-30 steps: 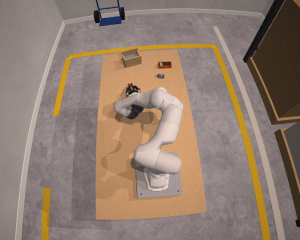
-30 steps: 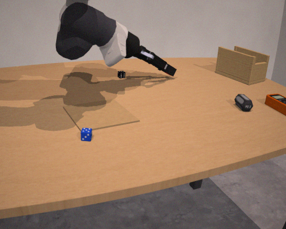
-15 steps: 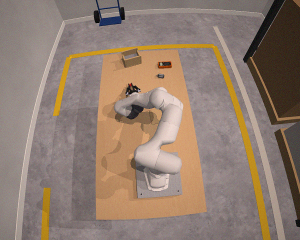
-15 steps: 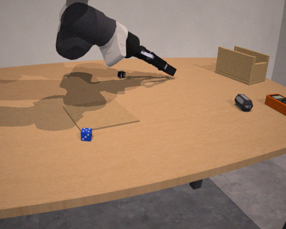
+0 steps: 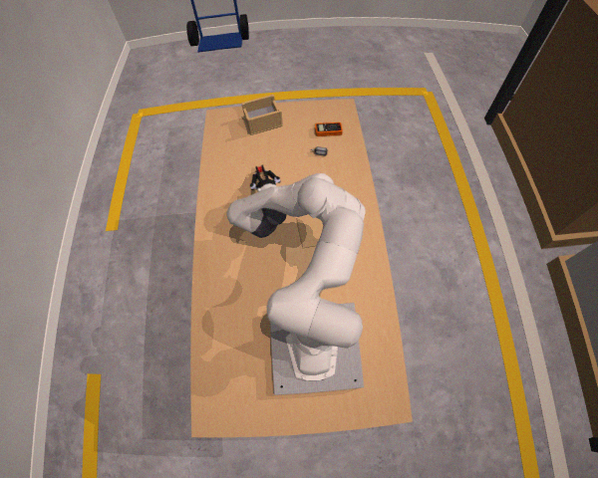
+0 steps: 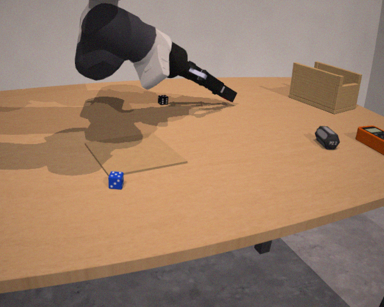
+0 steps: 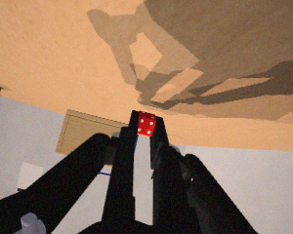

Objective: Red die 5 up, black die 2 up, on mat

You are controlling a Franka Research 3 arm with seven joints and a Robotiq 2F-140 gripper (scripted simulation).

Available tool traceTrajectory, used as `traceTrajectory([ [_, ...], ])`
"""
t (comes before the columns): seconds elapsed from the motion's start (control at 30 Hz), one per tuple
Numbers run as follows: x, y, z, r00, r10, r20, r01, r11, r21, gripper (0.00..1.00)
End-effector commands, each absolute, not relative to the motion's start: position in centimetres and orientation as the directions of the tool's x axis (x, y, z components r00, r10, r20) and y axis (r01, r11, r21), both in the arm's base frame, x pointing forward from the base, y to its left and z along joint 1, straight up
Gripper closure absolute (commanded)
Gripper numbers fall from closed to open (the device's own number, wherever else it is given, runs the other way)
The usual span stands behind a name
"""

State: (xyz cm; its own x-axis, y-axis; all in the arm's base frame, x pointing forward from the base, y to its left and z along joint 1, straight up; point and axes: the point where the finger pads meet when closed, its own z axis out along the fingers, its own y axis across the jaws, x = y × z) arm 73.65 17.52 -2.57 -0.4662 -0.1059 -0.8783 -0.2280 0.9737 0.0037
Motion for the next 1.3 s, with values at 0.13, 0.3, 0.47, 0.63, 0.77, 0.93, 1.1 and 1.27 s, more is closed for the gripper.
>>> traceTrajectory([
  [0.13, 73.7, 17.5, -2.6, -0.462, -0.108, -0.88, -0.229, 0.973, 0.001, 0.82],
  [0.3, 73.7, 17.5, -2.9, -0.462, -0.108, -0.88, -0.229, 0.973, 0.001, 0.82],
  [0.47, 73.7, 17.5, -3.3, -0.462, -0.108, -0.88, -0.229, 0.973, 0.001, 0.82],
  [0.63, 73.7, 17.5, -3.5, -0.462, -0.108, -0.88, -0.229, 0.973, 0.001, 0.82],
  [0.77, 73.7, 17.5, -3.6, -0.462, -0.108, -0.88, -0.229, 0.973, 0.001, 0.82],
  [0.93, 73.7, 17.5, -3.6, -0.462, -0.108, -0.88, -0.229, 0.973, 0.001, 0.82],
  [1.1, 73.7, 17.5, -3.6, -0.462, -0.108, -0.88, -0.229, 0.973, 0.001, 0.82],
  [1.27, 73.7, 17.5, -3.6, -0.462, -0.108, -0.88, -0.229, 0.973, 0.001, 0.82],
])
